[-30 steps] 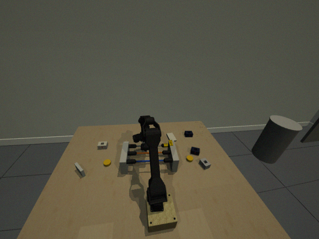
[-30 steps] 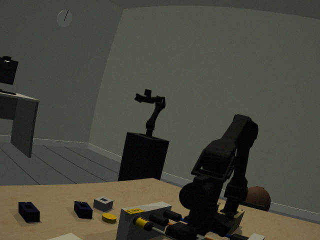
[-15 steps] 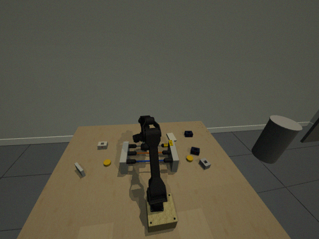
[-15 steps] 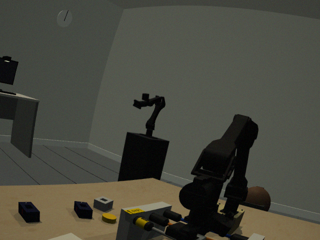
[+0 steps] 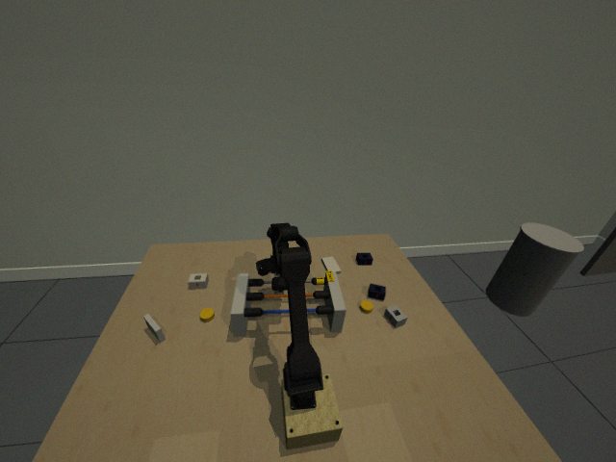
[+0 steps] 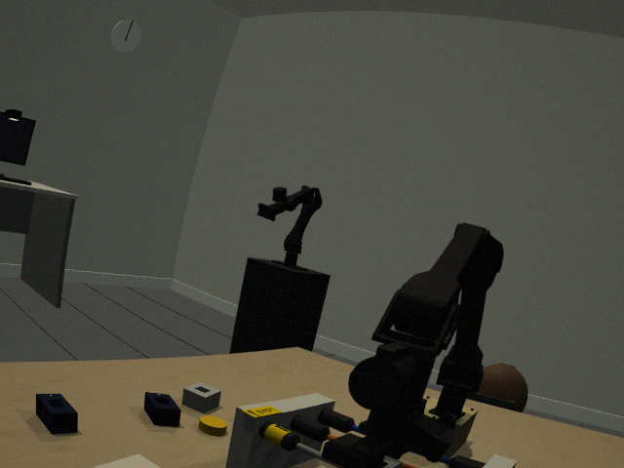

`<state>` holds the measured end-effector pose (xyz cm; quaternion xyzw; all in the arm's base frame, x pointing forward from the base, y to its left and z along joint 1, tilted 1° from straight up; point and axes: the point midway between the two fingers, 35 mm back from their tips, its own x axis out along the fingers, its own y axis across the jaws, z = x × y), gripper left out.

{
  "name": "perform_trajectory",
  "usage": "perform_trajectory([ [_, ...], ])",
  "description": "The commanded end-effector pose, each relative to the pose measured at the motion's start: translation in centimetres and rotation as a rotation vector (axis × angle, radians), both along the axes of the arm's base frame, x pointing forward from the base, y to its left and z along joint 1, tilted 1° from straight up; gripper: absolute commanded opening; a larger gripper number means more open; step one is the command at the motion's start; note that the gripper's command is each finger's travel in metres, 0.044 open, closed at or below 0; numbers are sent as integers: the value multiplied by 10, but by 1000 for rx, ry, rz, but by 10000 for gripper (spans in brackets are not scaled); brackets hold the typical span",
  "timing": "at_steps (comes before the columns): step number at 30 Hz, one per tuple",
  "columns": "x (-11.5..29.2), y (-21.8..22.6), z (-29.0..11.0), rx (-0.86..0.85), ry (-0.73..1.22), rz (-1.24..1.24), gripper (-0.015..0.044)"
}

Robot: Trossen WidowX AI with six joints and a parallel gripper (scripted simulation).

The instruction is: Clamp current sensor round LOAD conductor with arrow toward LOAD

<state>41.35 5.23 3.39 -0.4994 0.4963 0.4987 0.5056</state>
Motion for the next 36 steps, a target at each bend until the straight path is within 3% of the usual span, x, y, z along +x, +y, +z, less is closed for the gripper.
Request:
perform_trajectory([
  [1,3,0,1,1,-8,0,0],
  [23,4,0,-4,1,-6,0,0],
  [33,3,0,-1,0,-1,-1,263],
  [36,3,0,-1,0,-1,-1,266],
])
